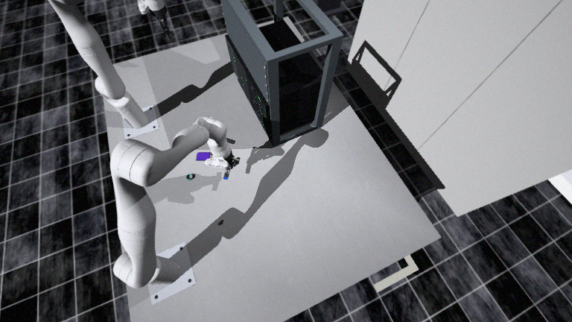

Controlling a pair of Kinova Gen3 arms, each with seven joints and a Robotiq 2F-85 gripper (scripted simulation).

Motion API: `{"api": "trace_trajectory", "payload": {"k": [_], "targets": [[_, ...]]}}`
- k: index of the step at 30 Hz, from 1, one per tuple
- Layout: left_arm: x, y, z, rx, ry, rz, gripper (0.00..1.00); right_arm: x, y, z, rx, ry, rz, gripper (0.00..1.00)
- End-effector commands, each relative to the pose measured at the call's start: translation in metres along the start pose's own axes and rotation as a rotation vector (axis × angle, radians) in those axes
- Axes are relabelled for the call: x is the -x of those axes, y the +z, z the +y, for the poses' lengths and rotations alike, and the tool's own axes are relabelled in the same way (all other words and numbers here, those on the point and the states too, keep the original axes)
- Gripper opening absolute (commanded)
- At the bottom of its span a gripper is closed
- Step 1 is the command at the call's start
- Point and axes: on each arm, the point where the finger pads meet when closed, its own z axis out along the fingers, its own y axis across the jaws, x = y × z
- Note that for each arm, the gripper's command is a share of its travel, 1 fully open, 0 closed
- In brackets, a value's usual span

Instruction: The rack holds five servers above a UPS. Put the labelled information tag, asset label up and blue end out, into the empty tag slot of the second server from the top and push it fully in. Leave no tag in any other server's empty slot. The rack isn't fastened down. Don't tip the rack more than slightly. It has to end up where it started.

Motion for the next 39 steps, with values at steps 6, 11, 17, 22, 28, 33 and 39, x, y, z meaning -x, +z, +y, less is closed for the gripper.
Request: {"api": "trace_trajectory", "payload": {"k": [6,11,17,22,28,33,39], "targets": [[0.0,-0.001,0.0,0.001,0.0,-0.001,0.263,0.0,-0.001,-0.001,-0.001,0.001,-0.002,0.192],[0.0,-0.001,0.0,0.001,0.0,-0.001,0.263,-0.004,-0.005,-0.012,-0.004,0.019,0.0,0.192],[0.0,-0.001,0.0,0.001,0.0,-0.001,0.263,-0.024,-0.018,-0.05,-0.016,0.085,0.008,0.192],[0.0,-0.001,0.0,0.001,0.0,-0.001,0.263,-0.054,-0.035,-0.095,-0.027,0.17,0.017,0.192],[0.0,-0.001,0.0,0.001,0.0,-0.001,0.263,-0.087,-0.052,-0.133,-0.035,0.252,0.026,0.192],[0.0,-0.001,0.0,0.001,0.0,-0.001,0.263,-0.14,-0.075,-0.179,-0.04,0.368,0.036,0.192],[0.0,-0.001,0.0,0.001,0.0,-0.001,0.263,-0.206,-0.102,-0.217,-0.038,0.516,0.044,0.192]]}}
